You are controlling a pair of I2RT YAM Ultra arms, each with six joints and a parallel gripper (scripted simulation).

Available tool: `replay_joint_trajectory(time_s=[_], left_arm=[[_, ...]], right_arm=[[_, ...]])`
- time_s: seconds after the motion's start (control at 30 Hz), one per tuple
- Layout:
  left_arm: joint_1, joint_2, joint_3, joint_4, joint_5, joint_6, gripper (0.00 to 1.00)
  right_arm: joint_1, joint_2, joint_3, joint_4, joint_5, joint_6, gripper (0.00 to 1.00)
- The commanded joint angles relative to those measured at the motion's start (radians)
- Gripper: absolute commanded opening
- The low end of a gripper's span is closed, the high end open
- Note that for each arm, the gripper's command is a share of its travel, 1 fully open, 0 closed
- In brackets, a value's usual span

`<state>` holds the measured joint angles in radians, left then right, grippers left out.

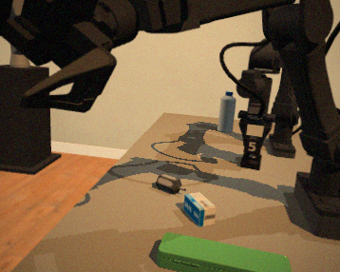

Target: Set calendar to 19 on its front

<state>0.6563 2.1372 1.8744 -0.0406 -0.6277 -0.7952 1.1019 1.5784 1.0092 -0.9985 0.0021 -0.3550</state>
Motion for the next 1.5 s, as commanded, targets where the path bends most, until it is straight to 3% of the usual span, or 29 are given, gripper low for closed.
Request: replay_joint_trajectory(time_s=[0.0,0.23,0.67,0.77,1.13,1.33,1.47], left_arm=[[0.0,-0.008,0.005,0.004,0.0,0.0,1.0],[-0.017,-0.061,-0.038,-0.101,0.106,0.124,1.0],[-0.111,-0.428,-0.236,-0.408,0.41,0.477,1.0],[-0.117,-0.452,-0.247,-0.431,0.431,0.499,1.0],[-0.187,-0.738,-0.384,-0.718,0.695,0.798,1.0],[-0.214,-0.846,-0.435,-0.824,0.792,0.907,1.0],[-0.242,-0.969,-0.488,-0.96,0.916,1.045,1.0]], right_arm=[[-0.001,-0.033,0.047,-0.064,-0.002,0.003,0.4],[0.011,-0.009,0.067,-0.076,-0.003,0.018,0.4],[0.03,0.049,0.136,-0.092,-0.002,0.033,0.4],[0.031,0.051,0.14,-0.093,-0.002,0.034,0.4],[0.033,0.062,0.158,-0.082,-0.009,0.027,0.4],[0.011,0.066,0.158,-0.057,-0.011,-0.004,0.4],[-0.041,0.077,0.158,-0.018,-0.01,-0.072,0.4]])
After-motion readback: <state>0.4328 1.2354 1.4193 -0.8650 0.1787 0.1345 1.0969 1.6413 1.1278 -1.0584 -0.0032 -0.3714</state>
